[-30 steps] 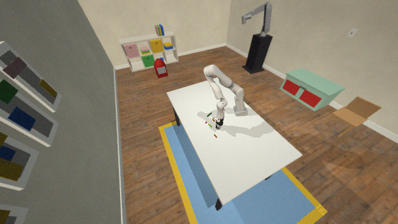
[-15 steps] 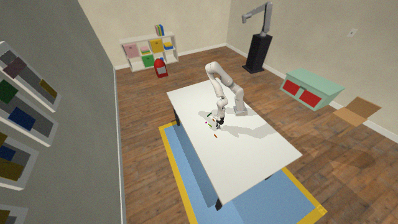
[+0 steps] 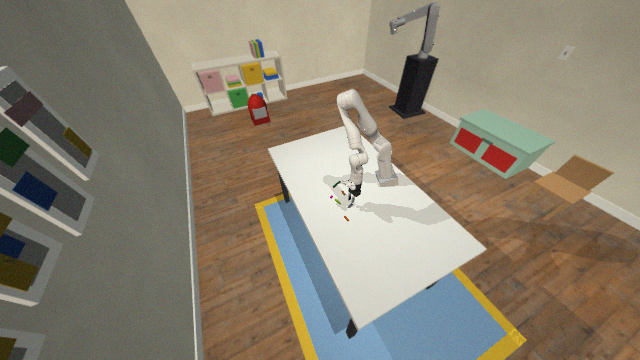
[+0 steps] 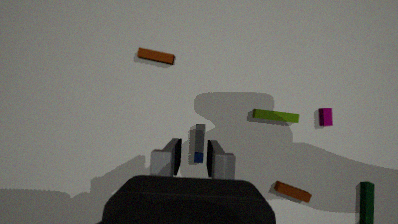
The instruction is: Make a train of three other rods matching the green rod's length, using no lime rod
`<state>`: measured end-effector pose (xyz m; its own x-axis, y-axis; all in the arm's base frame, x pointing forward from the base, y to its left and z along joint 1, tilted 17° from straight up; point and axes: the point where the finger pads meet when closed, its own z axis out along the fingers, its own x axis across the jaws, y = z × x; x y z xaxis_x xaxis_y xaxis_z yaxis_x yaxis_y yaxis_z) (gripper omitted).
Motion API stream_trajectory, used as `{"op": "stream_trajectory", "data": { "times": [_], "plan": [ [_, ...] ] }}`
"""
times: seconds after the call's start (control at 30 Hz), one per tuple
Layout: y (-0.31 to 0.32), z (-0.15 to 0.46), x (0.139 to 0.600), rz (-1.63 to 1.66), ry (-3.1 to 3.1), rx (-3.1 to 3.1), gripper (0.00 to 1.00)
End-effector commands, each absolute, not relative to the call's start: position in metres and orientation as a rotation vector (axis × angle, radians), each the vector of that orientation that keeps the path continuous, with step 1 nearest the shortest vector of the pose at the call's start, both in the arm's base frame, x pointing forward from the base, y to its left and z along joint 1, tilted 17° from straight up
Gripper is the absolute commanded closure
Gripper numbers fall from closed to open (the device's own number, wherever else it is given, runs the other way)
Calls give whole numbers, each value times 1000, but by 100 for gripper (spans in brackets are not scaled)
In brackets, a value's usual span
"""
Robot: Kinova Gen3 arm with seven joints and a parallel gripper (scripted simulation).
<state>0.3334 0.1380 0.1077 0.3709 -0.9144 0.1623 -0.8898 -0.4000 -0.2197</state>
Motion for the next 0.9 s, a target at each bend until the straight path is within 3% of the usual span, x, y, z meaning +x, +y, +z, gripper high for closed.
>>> {"op": "stream_trajectory", "data": {
  "times": [0.0, 0.6, 0.63, 0.87],
  "plan": [
    [136, 119, 337, -412, 1670, -2503, 46],
    [137, 135, 332, -412, 1670, -2503, 46],
    [137, 135, 332, -412, 1670, -2503, 0],
    [137, 135, 332, -412, 1670, -2503, 0]
  ]
}}
